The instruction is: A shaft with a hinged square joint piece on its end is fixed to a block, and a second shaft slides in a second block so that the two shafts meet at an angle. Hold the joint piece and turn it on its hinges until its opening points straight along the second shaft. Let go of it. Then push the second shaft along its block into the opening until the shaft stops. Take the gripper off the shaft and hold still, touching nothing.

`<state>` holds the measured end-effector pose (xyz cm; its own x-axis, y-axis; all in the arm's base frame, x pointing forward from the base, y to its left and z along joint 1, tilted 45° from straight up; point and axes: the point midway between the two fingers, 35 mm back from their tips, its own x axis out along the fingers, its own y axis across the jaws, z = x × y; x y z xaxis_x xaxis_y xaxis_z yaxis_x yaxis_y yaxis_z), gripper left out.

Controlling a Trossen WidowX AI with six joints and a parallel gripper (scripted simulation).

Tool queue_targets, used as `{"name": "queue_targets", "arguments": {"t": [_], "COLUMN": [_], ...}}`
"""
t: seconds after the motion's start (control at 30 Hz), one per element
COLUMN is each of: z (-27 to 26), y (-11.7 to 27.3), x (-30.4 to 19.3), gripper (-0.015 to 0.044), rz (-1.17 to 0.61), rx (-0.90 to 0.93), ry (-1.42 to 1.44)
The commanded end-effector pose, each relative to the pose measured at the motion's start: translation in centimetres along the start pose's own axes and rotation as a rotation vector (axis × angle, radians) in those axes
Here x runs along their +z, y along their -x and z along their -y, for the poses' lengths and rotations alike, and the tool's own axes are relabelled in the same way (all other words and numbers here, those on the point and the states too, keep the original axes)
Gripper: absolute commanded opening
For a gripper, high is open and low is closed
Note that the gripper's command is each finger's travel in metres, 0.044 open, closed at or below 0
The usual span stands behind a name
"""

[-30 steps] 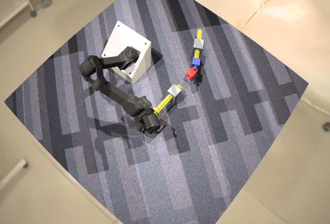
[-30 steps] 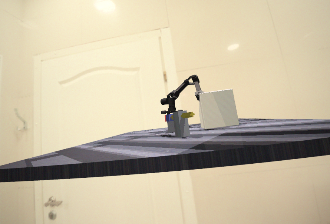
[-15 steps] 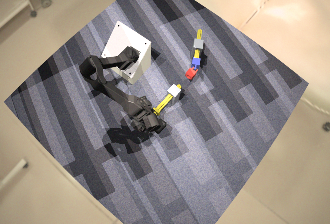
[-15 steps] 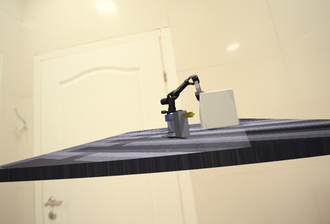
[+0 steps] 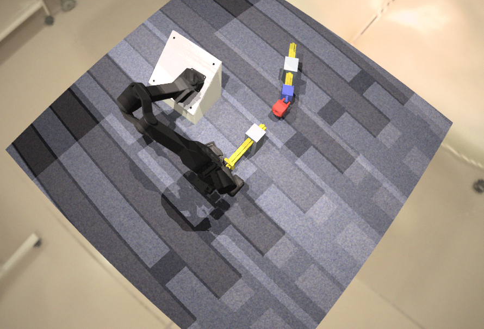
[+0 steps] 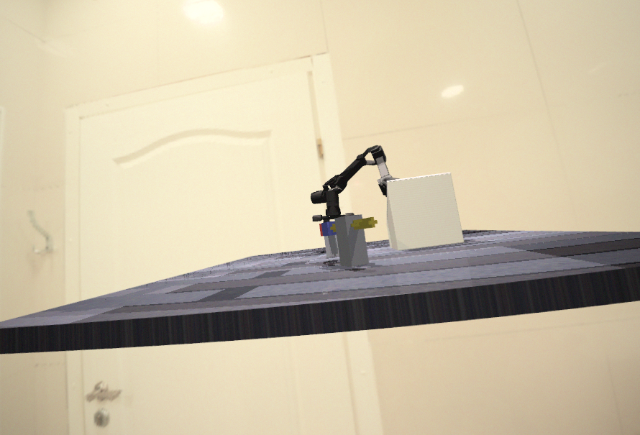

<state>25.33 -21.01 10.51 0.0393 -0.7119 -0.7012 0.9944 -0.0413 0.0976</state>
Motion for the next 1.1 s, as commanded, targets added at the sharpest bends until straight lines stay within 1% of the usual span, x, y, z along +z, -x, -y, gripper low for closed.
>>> {"name": "queue_targets", "arguments": {"t": [0.0, 0.2, 0.23, 0.43, 0.47, 1.07], "z": [0.1, 0.1, 0.0, 0.0, 0.0, 0.0], "y": [-0.1, -0.1, 0.0, 0.0, 0.0, -0.1], "x": [-0.1, 0.0, 0.1, 0.1, 0.1, -2.0], "gripper": [0.0067, 0.0067, 0.0060, 0.0020, 0.0000, 0.0000], "rz": [-0.002, -0.002, 0.000, 0.000, 0.000, -0.004], "rx": [-0.030, -0.065, -0.042, -0.042, -0.042, -0.064], "ry": [0.000, 0.000, -0.001, -0.001, -0.001, -0.001]}}
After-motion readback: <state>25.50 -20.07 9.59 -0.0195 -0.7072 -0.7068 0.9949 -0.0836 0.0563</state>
